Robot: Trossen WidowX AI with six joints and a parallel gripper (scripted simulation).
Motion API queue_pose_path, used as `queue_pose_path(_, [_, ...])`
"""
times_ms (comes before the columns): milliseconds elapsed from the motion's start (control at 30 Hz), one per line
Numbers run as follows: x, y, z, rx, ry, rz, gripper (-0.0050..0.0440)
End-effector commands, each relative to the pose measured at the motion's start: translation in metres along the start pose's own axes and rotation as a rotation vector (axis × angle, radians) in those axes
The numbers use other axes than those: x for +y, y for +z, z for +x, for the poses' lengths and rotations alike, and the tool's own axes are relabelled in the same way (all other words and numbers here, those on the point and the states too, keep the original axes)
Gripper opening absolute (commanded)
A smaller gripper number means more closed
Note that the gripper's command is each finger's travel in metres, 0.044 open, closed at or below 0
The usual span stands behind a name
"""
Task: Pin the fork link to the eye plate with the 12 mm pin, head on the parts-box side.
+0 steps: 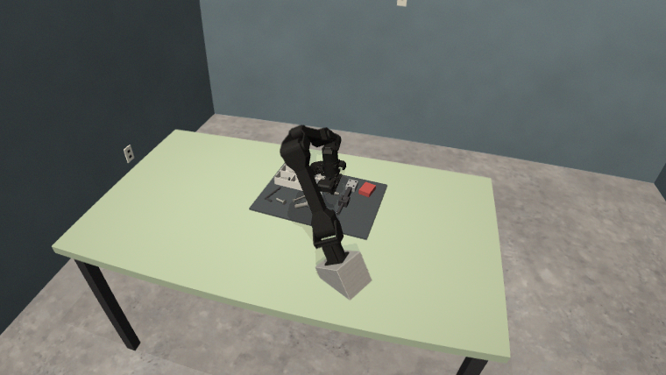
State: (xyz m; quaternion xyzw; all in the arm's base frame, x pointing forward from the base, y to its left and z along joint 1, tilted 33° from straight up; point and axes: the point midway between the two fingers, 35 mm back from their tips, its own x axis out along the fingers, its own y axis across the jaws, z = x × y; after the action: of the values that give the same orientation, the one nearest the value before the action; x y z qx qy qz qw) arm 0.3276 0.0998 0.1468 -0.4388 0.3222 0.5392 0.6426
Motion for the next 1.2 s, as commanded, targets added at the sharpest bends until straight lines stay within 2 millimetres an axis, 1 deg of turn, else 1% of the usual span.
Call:
queue_pose_path(0, [-0.001, 0.000, 0.002, 0.003, -0.008, 0.003, -0.0050])
queue_pose_path(433, [-0.001, 0.001, 0.014, 0.003, -0.008, 0.004, -0.0050])
queue_pose_path(1167, [-0.003, 0.002, 0.013, 0.001, -0.016, 0.002, -0.0050])
